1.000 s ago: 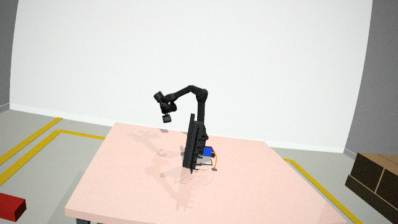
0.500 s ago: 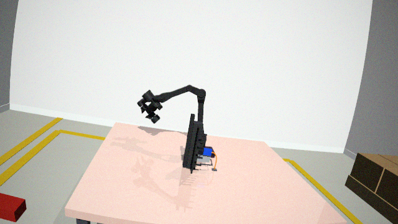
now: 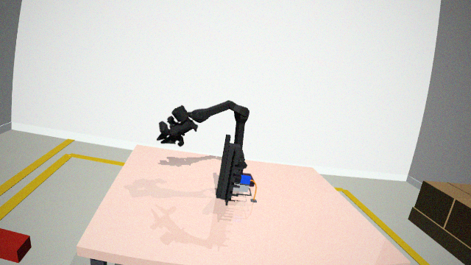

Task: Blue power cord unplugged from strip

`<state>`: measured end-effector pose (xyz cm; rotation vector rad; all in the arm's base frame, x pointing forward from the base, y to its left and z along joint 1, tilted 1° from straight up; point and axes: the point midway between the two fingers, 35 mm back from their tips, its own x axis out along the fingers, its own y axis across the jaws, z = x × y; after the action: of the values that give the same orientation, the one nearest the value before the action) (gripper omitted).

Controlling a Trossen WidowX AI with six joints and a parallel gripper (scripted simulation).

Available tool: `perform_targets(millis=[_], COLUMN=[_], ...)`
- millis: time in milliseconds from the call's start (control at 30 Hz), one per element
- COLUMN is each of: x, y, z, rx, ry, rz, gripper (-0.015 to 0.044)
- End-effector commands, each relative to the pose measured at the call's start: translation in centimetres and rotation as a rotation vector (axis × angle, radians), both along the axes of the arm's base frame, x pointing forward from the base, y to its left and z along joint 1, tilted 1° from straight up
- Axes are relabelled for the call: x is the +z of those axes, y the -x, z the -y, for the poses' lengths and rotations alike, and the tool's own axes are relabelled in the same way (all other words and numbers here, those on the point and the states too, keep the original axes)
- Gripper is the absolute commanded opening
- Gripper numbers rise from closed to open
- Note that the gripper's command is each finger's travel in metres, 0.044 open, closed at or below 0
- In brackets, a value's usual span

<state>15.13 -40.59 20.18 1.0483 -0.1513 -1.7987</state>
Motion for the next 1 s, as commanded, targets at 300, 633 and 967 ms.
perform_targets(millis=[300, 633, 967], x=[2.7, 5.0, 6.2], y=[-15.6, -25.1, -28.5], z=[-9.4, -22.7, -38.8], rx=[0.653, 1.220, 1.796], ry=[0.040, 0.166, 0.422], rz=[-0.161, -0.301, -0.547], gripper=[0.0160, 0.0160, 0.0160])
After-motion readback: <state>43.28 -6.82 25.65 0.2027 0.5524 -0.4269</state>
